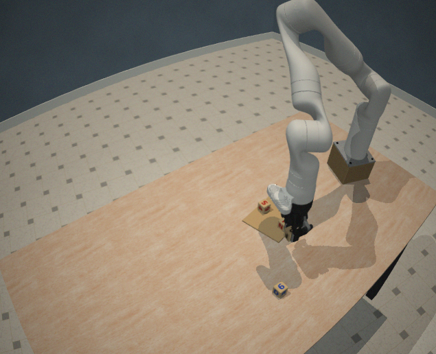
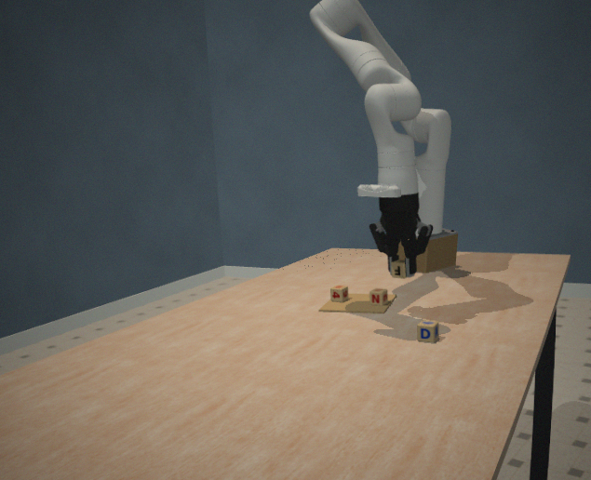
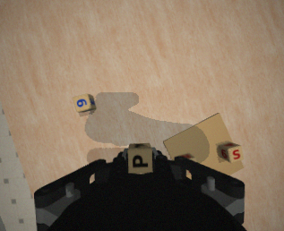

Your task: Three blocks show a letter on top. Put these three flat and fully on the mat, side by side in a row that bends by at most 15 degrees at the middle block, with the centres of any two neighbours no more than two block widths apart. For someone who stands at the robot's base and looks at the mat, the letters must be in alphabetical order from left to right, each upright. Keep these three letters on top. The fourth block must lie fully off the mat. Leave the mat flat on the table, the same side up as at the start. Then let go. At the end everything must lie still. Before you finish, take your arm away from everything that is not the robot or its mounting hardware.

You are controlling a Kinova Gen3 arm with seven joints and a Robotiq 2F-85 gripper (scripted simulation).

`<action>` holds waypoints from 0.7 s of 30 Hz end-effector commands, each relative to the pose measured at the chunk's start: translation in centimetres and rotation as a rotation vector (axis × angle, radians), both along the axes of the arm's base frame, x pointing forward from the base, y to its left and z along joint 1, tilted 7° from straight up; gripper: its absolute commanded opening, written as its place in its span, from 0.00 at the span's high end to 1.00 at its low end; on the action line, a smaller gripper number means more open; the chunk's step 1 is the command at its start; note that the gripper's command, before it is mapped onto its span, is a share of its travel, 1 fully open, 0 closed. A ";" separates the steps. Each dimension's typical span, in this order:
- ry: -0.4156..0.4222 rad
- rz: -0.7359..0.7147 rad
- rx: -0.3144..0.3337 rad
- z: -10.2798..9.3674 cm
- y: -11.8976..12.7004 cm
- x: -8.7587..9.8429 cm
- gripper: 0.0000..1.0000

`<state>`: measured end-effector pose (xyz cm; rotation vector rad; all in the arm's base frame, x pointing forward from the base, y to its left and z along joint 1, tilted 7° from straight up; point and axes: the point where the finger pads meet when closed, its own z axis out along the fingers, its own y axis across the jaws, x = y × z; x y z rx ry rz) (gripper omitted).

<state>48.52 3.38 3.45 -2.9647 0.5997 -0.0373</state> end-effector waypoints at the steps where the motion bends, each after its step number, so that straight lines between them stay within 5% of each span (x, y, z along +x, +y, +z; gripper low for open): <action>1: -0.013 -0.005 -0.009 1.6 -1.0 0.3 0.74; 21: -0.004 -0.084 -0.002 1.4 -1.6 -0.2 0.74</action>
